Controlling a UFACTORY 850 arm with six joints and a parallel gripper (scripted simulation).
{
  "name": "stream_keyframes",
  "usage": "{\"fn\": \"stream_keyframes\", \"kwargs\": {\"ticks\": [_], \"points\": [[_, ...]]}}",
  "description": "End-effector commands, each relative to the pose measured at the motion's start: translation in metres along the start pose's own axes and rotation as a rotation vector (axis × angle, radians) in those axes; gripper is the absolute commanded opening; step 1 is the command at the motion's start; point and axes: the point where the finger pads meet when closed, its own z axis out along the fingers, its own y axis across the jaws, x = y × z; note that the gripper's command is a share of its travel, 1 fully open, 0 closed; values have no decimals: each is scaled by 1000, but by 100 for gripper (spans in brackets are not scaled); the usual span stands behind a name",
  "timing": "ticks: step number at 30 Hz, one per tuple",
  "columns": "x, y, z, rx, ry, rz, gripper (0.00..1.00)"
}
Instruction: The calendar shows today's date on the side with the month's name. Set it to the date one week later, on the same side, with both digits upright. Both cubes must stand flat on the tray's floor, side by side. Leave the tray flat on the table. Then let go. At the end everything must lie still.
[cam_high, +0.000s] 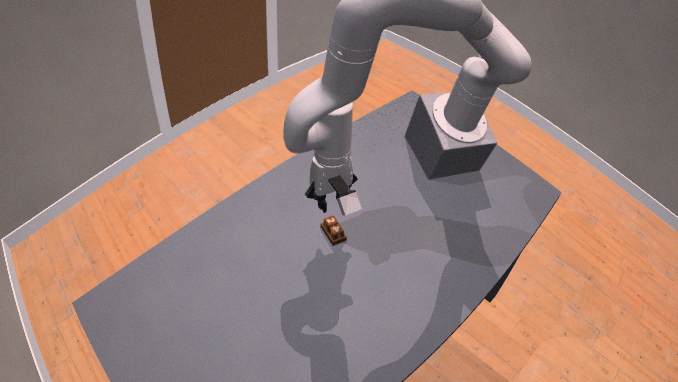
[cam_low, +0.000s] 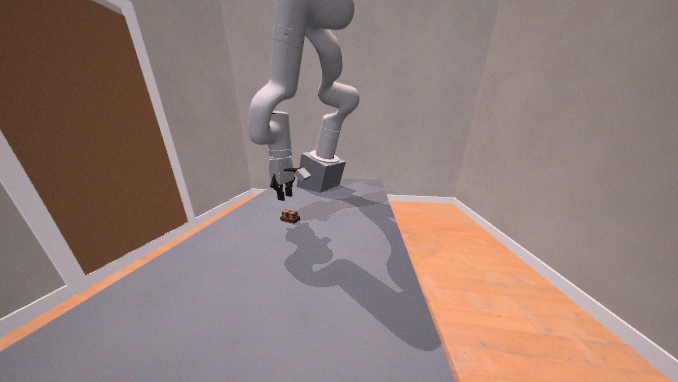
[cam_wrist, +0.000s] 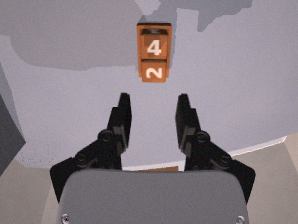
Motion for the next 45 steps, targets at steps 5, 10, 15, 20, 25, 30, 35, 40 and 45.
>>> {"fn": "stream_keyframes", "kwargs": {"ticks": [5,10,15,20,25,30,35,40,45], "points": [[0,1,0,-2,0,0,47],[0,1,0,-2,0,0,47],[0,1,0,-2,0,0,47],[0,1,1,-2,0,0,47],[0,1,3,-2,0,0,47],[0,1,6,-2,0,0,47],[0,1,12,-2,0,0,47],[0,1,19,-2,0,0,47],[0,1,24,-2,0,0,47]]}}
